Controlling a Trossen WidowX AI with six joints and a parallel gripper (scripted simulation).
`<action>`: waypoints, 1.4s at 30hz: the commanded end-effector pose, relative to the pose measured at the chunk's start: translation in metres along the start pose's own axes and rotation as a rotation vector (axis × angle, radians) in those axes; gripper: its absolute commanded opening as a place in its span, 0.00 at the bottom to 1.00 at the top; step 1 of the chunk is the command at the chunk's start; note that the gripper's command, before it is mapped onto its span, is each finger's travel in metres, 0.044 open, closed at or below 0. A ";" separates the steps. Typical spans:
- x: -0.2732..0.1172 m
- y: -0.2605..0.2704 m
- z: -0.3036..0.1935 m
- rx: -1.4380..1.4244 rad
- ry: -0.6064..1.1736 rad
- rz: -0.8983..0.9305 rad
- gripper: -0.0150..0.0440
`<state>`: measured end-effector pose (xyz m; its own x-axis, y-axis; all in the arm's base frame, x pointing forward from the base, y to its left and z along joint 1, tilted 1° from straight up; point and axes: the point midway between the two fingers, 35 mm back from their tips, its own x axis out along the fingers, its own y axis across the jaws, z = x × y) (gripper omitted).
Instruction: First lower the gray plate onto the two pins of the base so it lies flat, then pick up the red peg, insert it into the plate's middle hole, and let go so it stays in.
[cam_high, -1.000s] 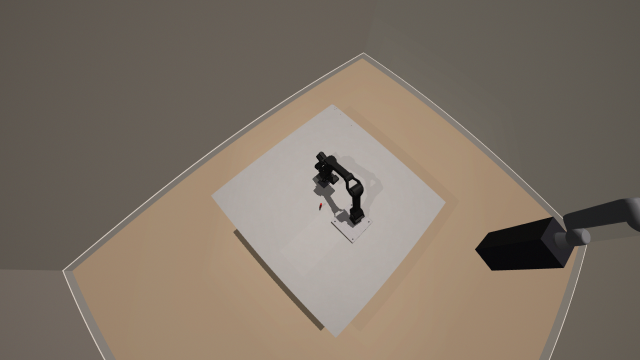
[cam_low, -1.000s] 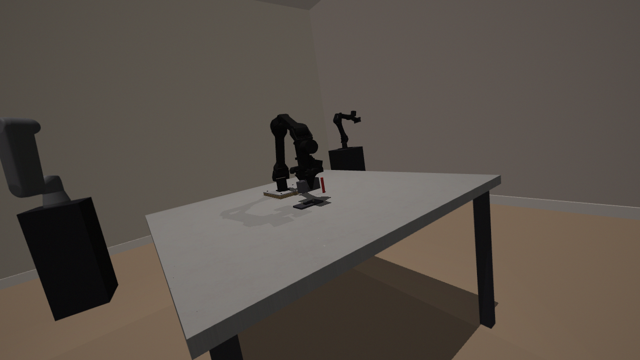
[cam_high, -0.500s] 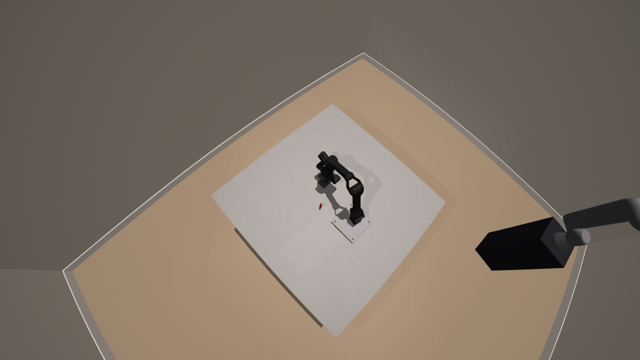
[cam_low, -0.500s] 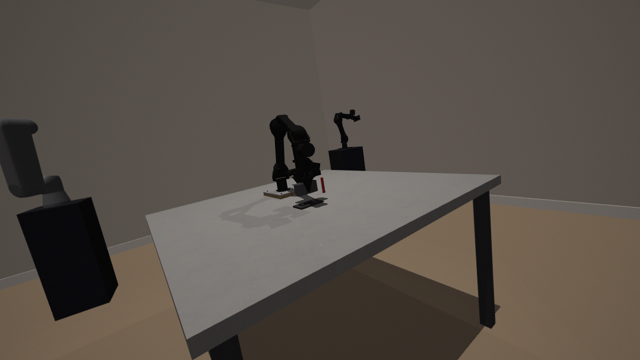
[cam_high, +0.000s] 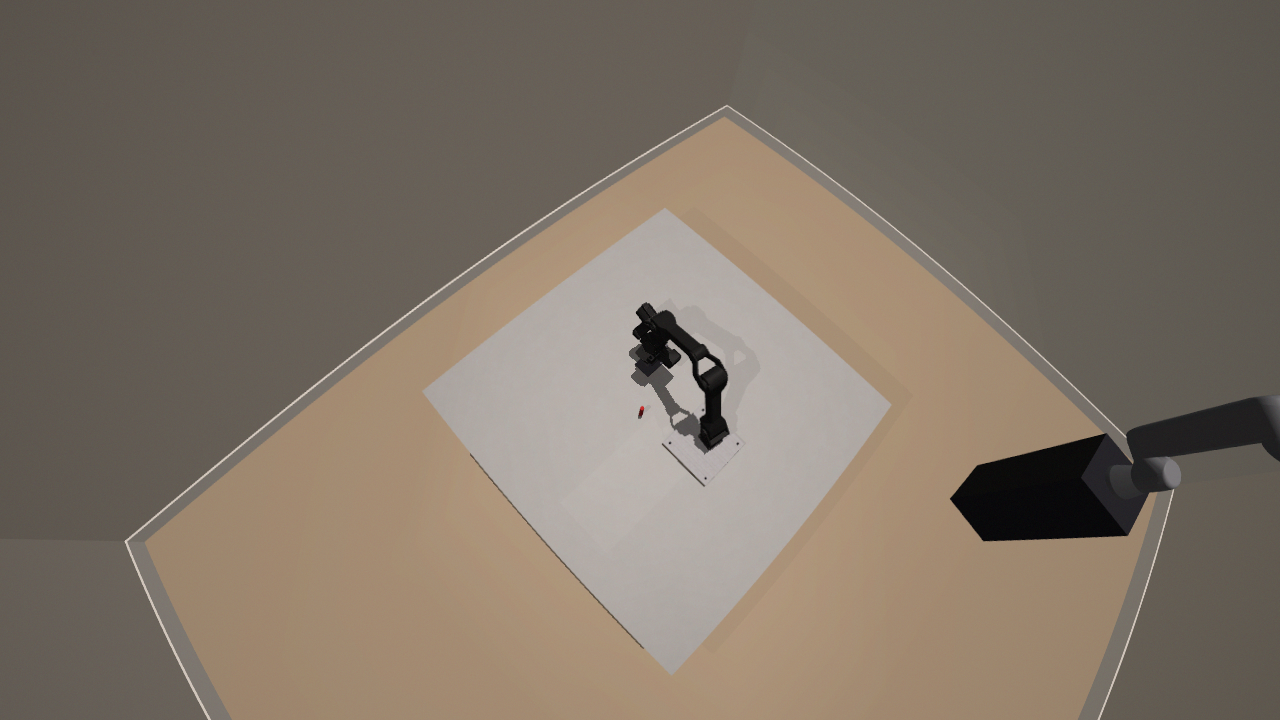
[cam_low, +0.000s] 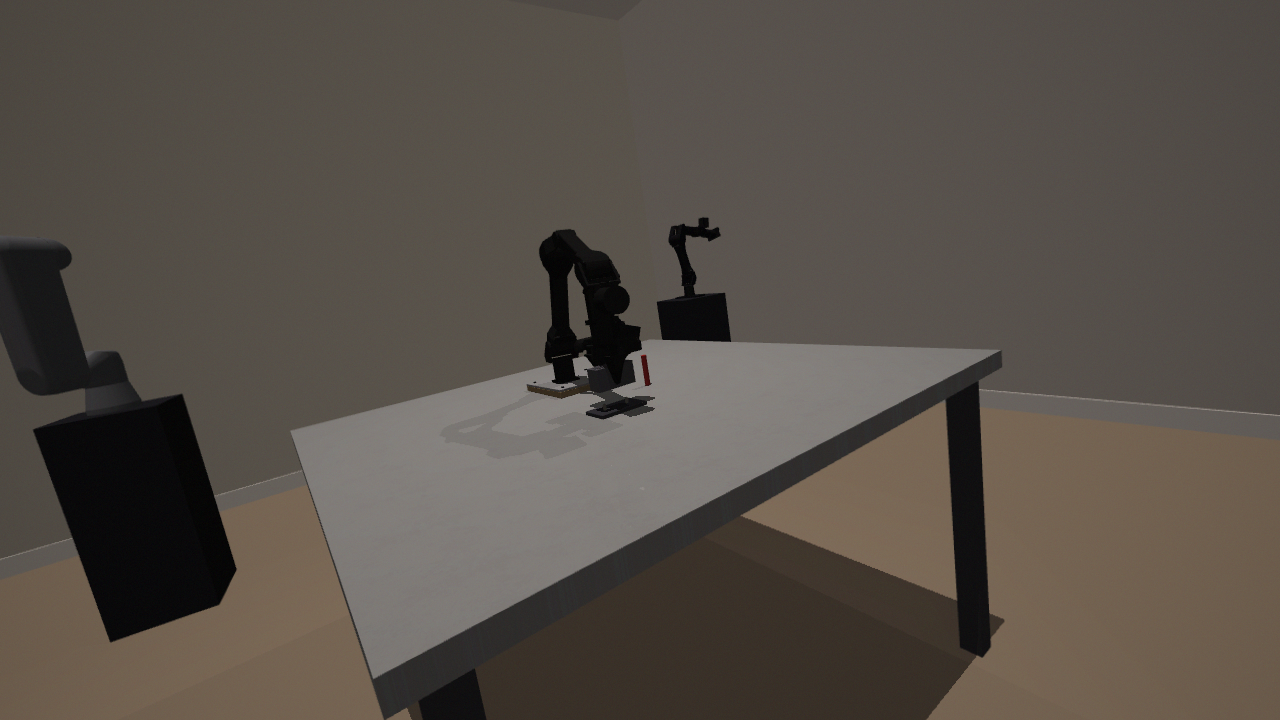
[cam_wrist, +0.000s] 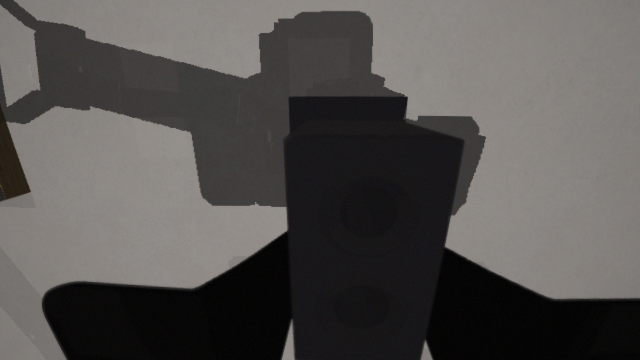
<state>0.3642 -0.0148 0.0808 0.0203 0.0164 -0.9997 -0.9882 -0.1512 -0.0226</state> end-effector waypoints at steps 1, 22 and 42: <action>0.001 0.000 -0.001 -0.003 0.004 0.000 0.25; 0.027 0.000 -0.002 -0.003 0.004 0.000 0.25; 0.036 -0.002 -0.002 -0.001 0.002 -0.008 0.39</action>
<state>0.3669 -0.0156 0.0443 0.0282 0.0159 -0.9995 -0.9879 -0.1518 -0.0303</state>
